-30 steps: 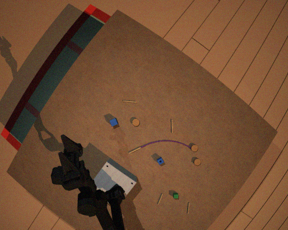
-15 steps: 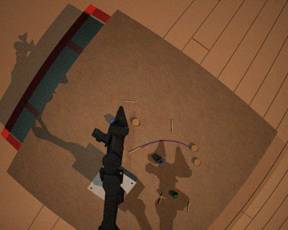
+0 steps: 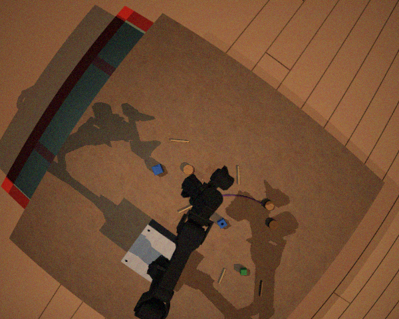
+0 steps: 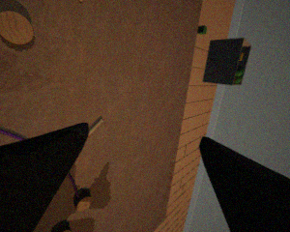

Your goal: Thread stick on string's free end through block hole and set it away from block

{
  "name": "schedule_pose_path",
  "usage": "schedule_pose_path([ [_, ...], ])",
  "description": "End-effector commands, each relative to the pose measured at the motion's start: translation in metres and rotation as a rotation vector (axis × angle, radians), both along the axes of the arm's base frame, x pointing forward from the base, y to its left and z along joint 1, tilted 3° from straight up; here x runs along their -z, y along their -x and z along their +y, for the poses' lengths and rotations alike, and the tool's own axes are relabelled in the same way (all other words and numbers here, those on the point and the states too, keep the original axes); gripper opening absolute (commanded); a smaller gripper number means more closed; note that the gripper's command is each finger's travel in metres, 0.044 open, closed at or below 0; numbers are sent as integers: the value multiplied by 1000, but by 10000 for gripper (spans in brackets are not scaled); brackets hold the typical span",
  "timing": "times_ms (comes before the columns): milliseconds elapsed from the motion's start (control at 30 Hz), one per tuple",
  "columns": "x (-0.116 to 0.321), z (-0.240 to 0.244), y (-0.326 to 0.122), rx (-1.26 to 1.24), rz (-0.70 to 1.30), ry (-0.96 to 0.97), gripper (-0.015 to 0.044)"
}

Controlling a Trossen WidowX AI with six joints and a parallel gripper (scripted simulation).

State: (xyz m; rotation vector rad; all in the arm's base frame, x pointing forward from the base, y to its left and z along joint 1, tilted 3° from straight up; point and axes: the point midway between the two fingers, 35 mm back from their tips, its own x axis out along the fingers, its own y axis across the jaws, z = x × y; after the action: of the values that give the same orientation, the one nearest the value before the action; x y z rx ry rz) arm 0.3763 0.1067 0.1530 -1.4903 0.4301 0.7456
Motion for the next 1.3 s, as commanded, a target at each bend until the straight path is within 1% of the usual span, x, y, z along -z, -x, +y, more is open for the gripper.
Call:
schedule_pose_path([
  [0,42,-45,5,94,163,57,440],
  [200,98,-112,30,233,428,92,440],
  [367,140,-165,72,351,688,71,440],
  [433,148,-175,85,377,752,58,440],
  [867,149,-176,86,395,760,49,440],
  [933,148,-176,87,514,764,-9,440],
  [1267,143,-174,90,1414,716,-468,440],
])
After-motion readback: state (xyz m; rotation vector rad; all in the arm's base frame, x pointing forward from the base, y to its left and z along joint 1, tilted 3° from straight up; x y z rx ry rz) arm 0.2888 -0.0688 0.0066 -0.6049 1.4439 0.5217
